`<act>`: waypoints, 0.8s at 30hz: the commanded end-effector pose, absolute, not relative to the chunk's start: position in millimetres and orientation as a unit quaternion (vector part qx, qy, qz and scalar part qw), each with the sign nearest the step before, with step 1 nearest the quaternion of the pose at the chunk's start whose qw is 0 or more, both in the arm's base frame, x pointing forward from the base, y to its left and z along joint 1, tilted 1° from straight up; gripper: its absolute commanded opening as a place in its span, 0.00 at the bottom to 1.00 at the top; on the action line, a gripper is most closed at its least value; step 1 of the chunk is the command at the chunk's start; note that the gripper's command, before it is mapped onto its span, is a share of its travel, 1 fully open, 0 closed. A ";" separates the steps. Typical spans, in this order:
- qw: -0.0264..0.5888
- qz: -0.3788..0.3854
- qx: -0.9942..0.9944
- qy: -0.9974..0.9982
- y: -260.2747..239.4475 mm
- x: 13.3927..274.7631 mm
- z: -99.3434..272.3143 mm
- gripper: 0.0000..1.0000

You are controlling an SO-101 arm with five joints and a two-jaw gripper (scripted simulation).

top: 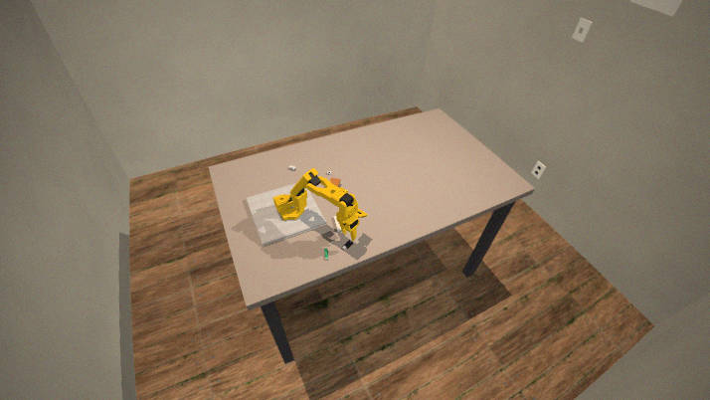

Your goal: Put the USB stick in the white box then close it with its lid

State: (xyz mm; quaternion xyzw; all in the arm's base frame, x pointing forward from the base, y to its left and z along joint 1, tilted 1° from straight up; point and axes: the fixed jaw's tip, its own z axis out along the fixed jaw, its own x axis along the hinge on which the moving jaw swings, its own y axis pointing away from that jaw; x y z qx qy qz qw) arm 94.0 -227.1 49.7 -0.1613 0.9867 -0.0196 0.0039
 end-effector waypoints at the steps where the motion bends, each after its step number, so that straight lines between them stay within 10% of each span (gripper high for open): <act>1: 0.002 -0.007 -0.154 0.988 -225.9 92.0 39.1 0.20; 24: 0.002 -0.007 -0.154 0.988 -225.2 91.9 14.8 0.20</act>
